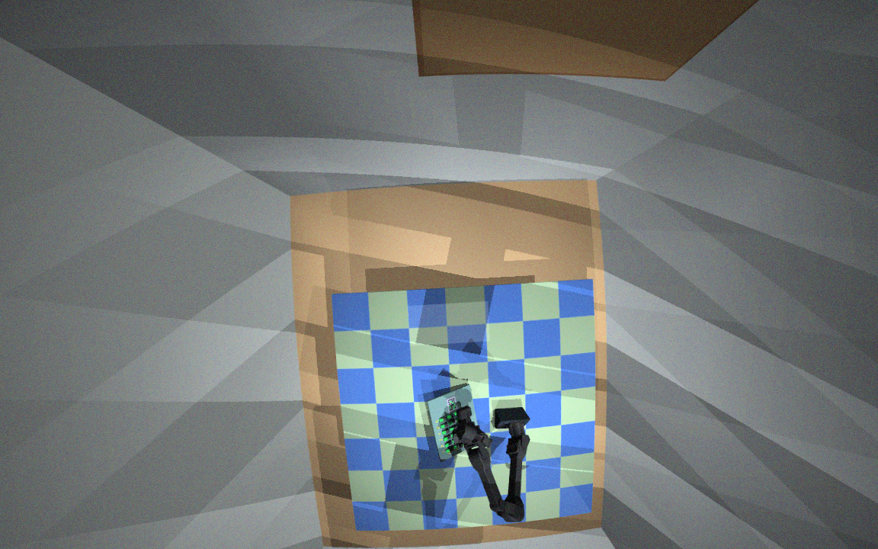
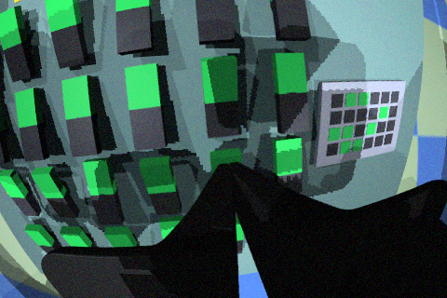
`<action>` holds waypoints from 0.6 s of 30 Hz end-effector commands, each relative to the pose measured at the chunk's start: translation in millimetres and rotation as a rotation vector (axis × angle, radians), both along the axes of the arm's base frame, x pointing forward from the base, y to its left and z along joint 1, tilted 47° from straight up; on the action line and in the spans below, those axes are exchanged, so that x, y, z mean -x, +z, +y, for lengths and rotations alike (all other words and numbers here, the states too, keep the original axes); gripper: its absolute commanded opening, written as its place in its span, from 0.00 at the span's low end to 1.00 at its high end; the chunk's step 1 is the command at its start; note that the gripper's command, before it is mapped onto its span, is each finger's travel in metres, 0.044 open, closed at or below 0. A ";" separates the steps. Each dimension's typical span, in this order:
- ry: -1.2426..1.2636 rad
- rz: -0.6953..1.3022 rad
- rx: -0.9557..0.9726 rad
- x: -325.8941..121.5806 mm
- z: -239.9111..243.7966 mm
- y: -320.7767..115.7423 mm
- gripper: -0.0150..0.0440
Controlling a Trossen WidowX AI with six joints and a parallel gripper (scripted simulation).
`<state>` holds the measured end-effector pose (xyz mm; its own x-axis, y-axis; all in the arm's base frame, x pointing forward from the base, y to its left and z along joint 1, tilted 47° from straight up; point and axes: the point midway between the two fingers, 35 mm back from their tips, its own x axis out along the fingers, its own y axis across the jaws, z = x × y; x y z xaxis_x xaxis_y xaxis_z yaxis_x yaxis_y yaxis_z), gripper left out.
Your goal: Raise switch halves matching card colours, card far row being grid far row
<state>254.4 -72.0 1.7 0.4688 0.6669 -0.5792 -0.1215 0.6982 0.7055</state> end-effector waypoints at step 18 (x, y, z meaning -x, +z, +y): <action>-0.004 0.002 -0.006 -1.3 2.0 -1.3 0.25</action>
